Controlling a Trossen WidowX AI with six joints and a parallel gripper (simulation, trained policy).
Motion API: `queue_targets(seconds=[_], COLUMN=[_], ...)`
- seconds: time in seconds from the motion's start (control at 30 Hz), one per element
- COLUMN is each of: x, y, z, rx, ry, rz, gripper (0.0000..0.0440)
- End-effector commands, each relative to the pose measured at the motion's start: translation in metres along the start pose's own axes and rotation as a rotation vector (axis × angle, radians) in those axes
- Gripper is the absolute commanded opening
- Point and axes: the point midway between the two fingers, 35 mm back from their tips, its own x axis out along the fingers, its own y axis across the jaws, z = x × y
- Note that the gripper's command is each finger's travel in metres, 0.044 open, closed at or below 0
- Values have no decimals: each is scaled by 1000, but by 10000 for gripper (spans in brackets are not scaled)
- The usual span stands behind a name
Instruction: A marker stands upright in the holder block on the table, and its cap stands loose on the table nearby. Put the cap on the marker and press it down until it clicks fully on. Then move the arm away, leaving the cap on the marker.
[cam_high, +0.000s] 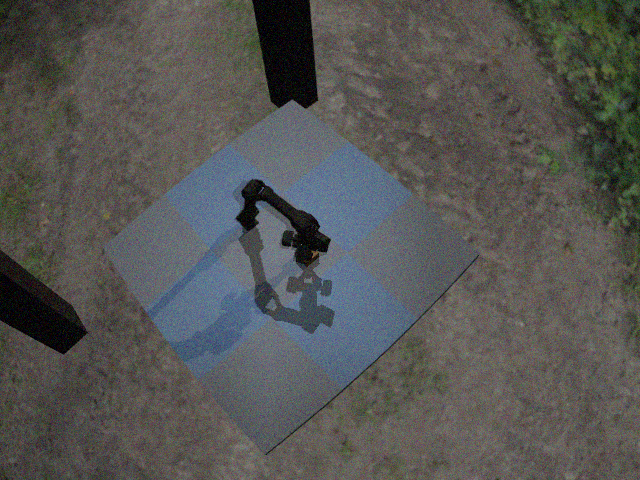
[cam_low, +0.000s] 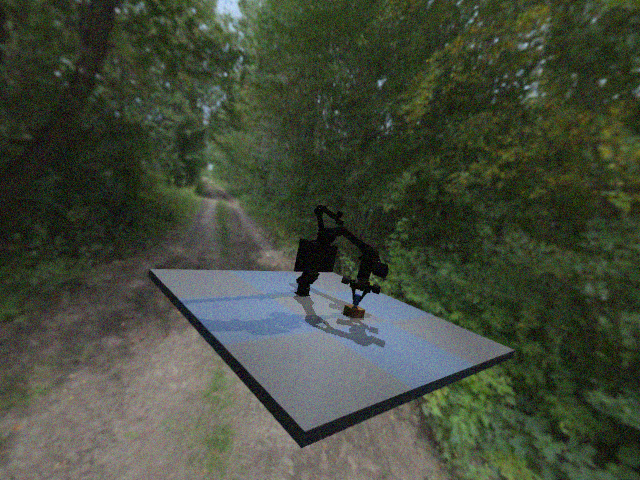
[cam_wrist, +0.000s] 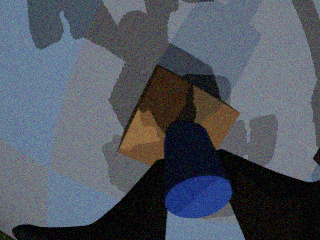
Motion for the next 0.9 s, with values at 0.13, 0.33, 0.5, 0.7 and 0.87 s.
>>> queue_targets(seconds=[0.13,0.33,0.5,0.7,0.87], x=[17,17,17,17,18], y=[-9,-9,-9,-9,-10], z=[3,4,4,4,4], rx=[-6,-9,-11,-13,-15], ry=[2,1,0,0,-1], rz=[-62,-62,-62,-63,-63], gripper=[63,69,74,81,86])
